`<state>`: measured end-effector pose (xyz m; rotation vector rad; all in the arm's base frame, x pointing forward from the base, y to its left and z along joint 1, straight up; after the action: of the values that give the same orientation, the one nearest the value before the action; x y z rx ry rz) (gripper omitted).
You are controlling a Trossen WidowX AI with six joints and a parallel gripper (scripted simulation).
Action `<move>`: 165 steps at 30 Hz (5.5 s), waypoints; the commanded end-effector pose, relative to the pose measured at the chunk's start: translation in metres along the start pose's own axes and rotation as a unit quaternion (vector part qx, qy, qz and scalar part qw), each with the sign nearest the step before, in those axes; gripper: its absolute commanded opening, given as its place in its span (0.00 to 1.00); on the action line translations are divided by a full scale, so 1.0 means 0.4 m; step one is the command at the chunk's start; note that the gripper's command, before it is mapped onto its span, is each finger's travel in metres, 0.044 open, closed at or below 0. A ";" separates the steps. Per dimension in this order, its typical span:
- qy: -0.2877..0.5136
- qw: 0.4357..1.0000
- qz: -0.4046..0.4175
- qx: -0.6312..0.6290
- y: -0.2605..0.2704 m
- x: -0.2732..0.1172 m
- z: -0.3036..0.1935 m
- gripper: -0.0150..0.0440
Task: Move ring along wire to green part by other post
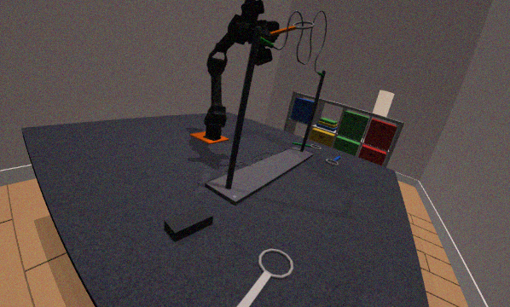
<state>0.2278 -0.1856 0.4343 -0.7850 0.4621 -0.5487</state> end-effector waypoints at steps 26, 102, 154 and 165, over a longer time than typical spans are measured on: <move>-0.048 0.958 -0.142 -0.244 -0.074 -0.007 0.025 0.00; 0.023 0.992 0.050 0.114 0.275 0.013 -0.127 0.00; 0.077 0.887 0.209 0.404 0.521 -0.106 0.010 0.00; 0.082 0.872 0.223 0.428 0.547 -0.126 0.039 0.00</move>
<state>0.2590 -0.0233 0.2870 0.2083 0.4727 -0.3289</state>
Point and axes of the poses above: the point midway between the two fingers, 35 mm back from their tips, its own x axis out along the fingers, its own y axis across the jaws, z = x × y, the point moved 2 cm from there along -x, back along the fingers, and after that the axes turned 8 degrees about x, right-handed, at the moved point
